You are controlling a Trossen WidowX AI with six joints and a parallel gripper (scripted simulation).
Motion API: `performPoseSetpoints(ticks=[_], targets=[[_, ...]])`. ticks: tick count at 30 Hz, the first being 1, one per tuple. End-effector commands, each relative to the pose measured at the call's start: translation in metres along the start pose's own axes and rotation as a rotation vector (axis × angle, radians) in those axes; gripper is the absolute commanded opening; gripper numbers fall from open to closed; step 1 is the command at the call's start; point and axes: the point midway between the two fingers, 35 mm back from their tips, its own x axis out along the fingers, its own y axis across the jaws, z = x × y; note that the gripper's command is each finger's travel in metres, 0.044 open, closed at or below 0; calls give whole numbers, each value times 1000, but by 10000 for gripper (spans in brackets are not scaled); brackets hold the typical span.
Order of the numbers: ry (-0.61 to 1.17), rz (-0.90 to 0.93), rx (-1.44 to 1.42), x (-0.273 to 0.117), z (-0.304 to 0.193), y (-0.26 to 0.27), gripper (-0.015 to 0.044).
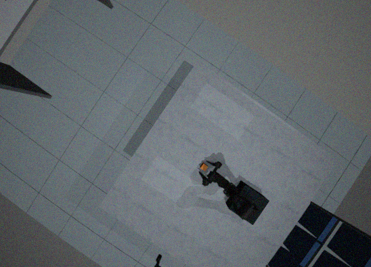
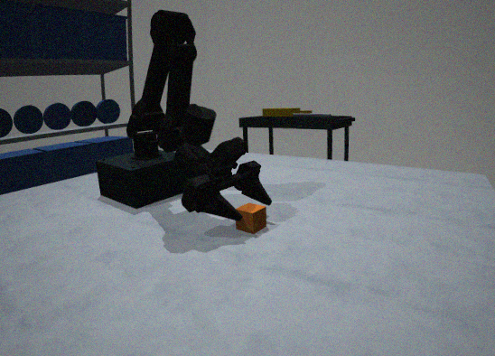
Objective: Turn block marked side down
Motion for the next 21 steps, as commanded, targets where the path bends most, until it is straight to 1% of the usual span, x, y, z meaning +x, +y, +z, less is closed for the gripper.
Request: performPoseSetpoints(ticks=[1, 4, 7, 12, 13, 18, 21], targets=[[21, 4, 5, 2, 2, 0, 440], [120, 3, 8, 6, 9, -1, 440], [226, 2, 9, 2, 19, -2, 440], [402, 3, 5, -25, 40, -1, 440], [383, -2, -2, -29, 55, -2, 440], [492, 5, 2, -48, 50, 0, 440], [493, 5, 2, -49, 50, 0, 440]])
